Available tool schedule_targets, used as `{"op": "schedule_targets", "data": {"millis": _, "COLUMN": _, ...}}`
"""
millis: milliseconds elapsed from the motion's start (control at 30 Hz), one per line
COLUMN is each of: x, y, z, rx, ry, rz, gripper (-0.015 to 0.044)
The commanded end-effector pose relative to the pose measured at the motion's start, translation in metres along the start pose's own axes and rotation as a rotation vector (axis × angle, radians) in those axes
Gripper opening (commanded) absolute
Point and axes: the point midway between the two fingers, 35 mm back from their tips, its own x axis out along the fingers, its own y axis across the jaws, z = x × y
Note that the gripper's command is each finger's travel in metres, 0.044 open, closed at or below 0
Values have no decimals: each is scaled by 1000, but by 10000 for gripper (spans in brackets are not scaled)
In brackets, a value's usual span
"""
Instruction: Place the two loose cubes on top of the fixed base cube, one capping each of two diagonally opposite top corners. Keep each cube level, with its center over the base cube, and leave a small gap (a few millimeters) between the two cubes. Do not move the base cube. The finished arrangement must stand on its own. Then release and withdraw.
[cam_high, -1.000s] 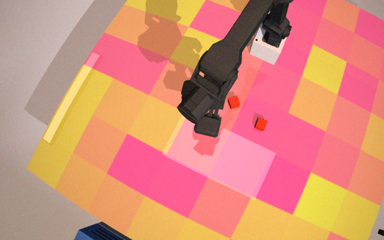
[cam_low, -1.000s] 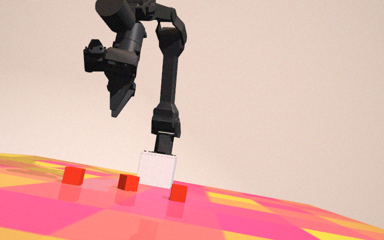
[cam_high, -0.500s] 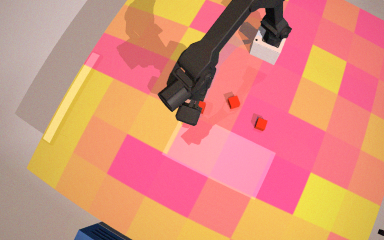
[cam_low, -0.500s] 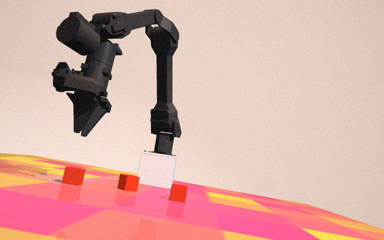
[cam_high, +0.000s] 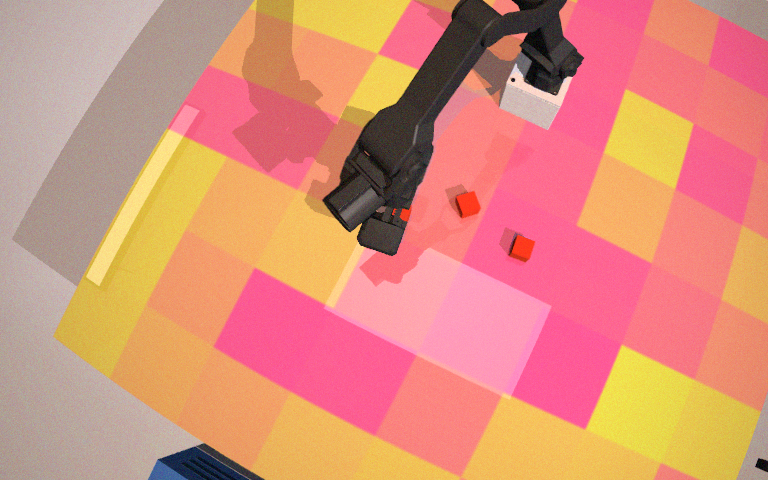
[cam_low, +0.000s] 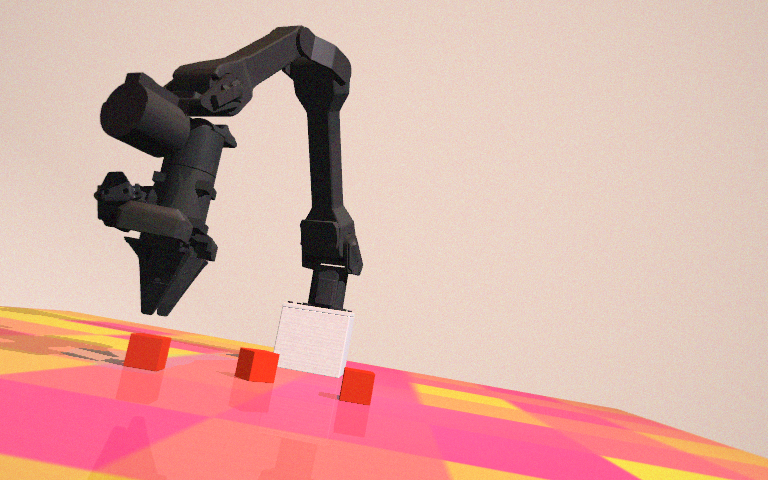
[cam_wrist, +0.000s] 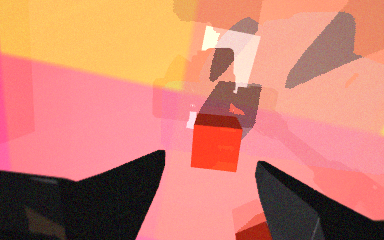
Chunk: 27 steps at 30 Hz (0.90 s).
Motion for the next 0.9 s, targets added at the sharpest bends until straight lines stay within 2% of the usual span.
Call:
{"op": "schedule_targets", "data": {"millis": 0, "x": 6, "y": -4, "z": -1, "rx": -6, "ry": 3, "rz": -16, "gripper": 265}}
{"op": "schedule_targets", "data": {"millis": 800, "x": 39, "y": -4, "z": -1, "rx": -6, "ry": 3, "rz": -16, "gripper": 265}}
{"op": "schedule_targets", "data": {"millis": 867, "x": 39, "y": -4, "z": -1, "rx": -6, "ry": 3, "rz": -16, "gripper": 212}}
